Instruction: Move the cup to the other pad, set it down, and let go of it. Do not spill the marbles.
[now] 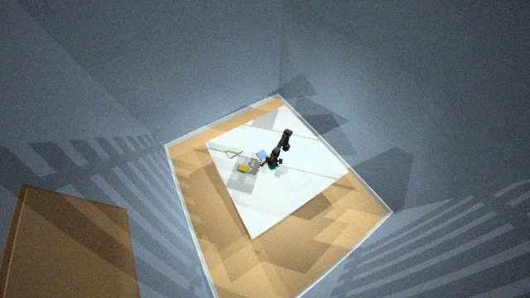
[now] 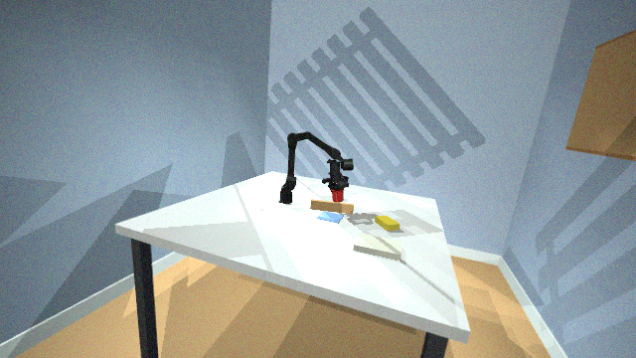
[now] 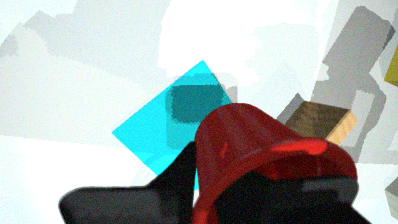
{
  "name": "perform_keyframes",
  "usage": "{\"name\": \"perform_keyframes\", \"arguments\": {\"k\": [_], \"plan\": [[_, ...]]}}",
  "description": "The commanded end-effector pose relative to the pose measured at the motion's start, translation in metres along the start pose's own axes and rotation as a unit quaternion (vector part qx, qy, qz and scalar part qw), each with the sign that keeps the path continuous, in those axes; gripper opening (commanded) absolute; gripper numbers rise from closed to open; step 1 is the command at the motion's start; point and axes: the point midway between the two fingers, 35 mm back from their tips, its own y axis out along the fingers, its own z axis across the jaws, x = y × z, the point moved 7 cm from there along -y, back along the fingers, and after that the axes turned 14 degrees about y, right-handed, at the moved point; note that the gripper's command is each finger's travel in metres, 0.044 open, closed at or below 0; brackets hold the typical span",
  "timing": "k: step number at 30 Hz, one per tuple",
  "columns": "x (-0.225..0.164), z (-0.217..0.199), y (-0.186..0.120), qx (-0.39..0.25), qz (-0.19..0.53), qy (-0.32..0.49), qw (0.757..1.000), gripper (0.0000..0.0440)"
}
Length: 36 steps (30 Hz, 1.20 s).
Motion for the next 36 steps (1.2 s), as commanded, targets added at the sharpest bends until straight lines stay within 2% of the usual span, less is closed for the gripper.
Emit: {"name": "perform_keyframes", "arguments": {"k": [1,7,15,19,36], "plan": [[-0.004,0.005,0.005,-0.002,0.001,0.001,1.0,0.0001],[-0.009,0.011,0.016,-0.006,0.0,0.004,1.0,0.0012],[-0.013,0.013,0.024,-0.007,-0.012,0.013,1.0,0.0053],[-0.011,0.012,0.019,-0.005,-0.037,0.02,0.999,0.0134],[-0.024,0.014,-0.008,0.014,-0.089,0.028,0.996,0.0211]]}}
